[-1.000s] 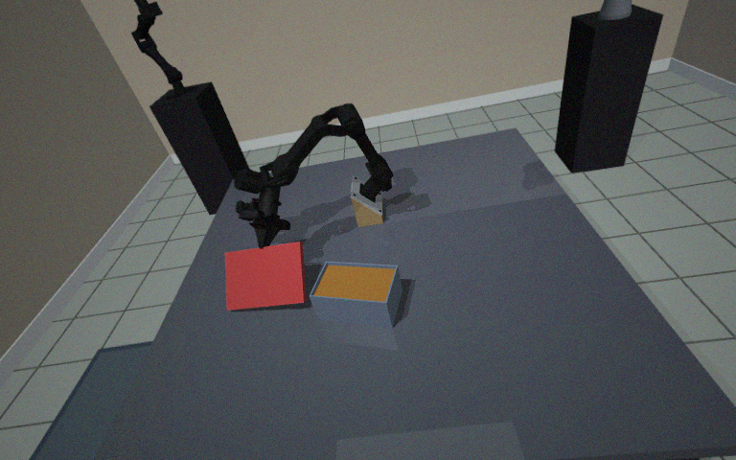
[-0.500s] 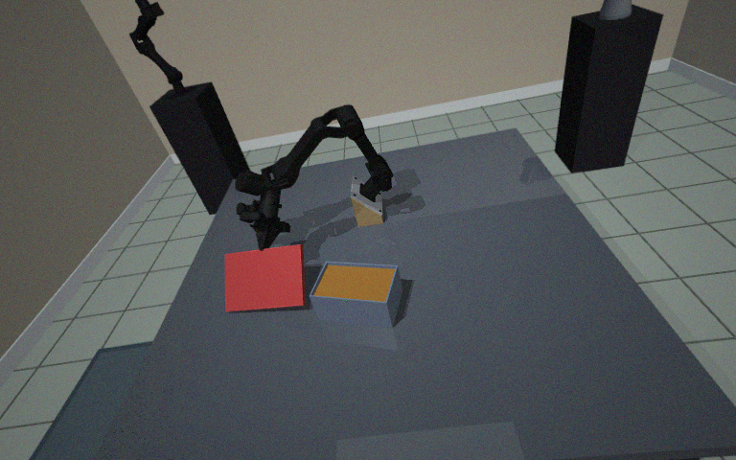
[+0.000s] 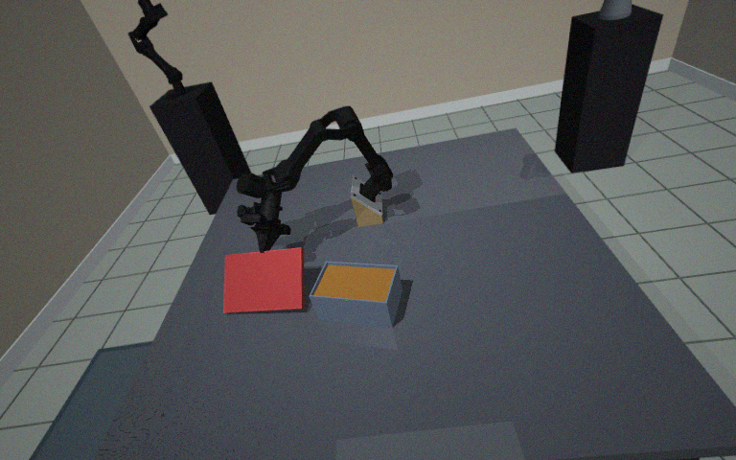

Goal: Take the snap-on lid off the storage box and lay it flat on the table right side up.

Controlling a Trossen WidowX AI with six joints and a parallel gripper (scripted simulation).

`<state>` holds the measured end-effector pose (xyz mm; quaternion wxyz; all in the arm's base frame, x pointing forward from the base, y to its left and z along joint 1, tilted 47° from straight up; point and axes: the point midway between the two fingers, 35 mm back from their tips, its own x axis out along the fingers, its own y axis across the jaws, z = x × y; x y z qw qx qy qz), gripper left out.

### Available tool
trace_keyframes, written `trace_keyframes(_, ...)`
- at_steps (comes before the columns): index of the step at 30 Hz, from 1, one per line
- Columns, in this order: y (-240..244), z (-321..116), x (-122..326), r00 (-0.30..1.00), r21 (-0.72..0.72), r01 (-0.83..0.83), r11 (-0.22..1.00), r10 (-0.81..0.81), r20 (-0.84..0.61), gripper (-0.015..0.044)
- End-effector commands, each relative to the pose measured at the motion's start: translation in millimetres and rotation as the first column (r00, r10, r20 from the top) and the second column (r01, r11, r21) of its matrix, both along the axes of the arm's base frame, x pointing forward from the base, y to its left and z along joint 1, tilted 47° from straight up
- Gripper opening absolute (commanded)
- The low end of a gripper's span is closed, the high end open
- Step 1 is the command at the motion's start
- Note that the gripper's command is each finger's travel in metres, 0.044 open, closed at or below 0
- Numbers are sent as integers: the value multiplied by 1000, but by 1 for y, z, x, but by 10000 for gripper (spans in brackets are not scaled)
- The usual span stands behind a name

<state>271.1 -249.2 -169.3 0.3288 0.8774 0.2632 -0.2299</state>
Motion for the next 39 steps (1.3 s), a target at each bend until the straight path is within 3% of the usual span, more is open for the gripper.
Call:
trace_keyframes(1,9,-6,-2,1000,23,3,1000,-2,-13,0)
trace_keyframes(39,31,-27,-2,1000,24,3,1000,-2,-12,0)
